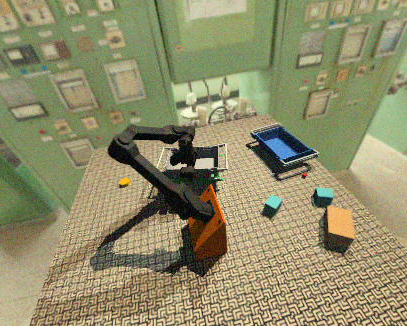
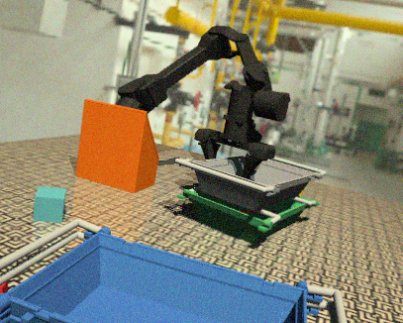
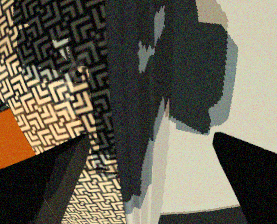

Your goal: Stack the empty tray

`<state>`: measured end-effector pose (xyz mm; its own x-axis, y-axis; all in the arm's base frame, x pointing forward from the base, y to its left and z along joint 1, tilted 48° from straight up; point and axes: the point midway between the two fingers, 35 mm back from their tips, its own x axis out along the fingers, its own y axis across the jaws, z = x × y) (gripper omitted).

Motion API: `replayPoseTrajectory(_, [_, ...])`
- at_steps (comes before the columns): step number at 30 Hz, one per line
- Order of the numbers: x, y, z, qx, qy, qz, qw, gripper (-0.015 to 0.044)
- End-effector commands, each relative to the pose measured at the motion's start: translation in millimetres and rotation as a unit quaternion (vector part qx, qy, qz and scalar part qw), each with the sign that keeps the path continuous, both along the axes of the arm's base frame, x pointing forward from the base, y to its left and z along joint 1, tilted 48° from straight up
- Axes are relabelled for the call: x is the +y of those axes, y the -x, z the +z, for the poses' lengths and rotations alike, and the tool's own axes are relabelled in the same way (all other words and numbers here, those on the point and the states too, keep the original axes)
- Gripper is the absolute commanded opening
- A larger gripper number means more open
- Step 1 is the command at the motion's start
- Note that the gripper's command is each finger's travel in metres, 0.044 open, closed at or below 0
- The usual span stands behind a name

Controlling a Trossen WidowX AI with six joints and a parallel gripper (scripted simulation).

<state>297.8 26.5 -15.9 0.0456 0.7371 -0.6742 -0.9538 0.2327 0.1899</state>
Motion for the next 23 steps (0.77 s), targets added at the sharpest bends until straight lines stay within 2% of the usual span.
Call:
replayPoseTrajectory(1, [-1,0,1,0.0,0.0,0.0,1.0,0.044])
replayPoseTrajectory(17, [-79,4,70,0.0,0.001,-0.002,1.0,0.044])
replayPoseTrajectory(23, [-80,15,75,0.0,0.0,-0.002,1.0,0.044])
